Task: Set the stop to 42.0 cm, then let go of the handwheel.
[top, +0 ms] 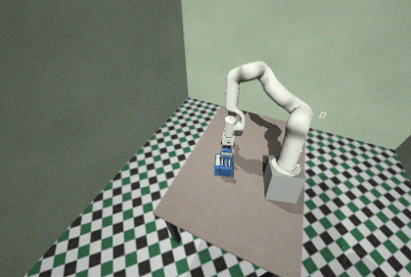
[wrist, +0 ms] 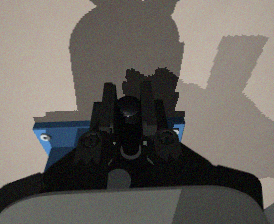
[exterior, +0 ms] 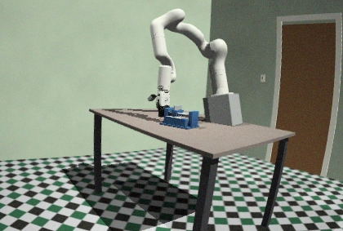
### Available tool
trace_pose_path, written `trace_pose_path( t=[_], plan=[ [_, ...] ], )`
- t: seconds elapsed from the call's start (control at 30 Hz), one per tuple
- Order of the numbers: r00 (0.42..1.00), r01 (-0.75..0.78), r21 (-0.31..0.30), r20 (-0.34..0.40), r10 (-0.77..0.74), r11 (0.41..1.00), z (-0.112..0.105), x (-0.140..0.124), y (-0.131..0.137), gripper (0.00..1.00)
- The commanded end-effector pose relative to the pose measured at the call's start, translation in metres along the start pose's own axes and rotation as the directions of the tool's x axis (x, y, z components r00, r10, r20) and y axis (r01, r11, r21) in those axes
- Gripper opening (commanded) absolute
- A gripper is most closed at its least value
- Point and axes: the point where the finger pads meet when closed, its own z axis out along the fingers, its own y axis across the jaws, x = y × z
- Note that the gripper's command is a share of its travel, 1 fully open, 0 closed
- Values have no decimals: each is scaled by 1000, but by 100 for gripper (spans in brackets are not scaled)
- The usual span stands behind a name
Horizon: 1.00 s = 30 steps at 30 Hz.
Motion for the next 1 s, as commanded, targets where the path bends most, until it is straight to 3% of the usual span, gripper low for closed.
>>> trace_pose_path(
  t=[0.0,0.97],
  plan=[
    [1000,0,2,-1,0,1000,-4,0,7,6],
    [1000,0,2,-1,0,1000,-31,0,17,6]
  ],
)
